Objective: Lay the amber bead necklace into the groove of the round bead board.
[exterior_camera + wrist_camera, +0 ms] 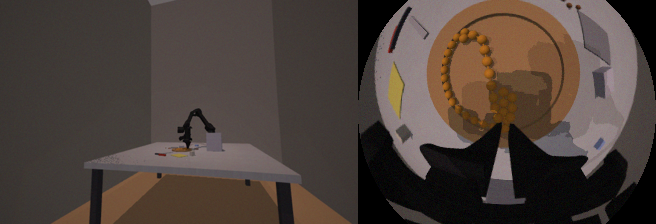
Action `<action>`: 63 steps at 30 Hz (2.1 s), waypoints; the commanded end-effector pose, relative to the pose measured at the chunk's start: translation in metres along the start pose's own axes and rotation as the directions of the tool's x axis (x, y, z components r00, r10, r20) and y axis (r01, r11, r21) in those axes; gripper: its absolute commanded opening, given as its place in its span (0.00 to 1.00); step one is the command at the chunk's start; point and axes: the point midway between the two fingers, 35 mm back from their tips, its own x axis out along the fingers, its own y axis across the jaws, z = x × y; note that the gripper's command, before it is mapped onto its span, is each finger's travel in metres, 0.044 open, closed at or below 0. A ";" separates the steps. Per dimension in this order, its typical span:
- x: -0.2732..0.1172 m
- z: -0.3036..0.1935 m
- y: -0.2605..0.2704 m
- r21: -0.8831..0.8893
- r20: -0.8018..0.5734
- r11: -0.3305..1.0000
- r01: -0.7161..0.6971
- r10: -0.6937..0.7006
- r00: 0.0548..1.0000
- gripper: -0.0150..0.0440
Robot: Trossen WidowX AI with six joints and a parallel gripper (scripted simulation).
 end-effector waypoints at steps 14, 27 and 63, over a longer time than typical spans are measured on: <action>0.002 -0.004 -0.001 -0.010 -0.011 1.000 0.003 -0.003 1.000 0.25; 0.002 -0.004 -0.001 -0.010 -0.011 1.000 0.003 -0.003 1.000 0.25; 0.000 0.000 0.000 0.000 -0.001 1.000 0.000 0.000 1.000 0.52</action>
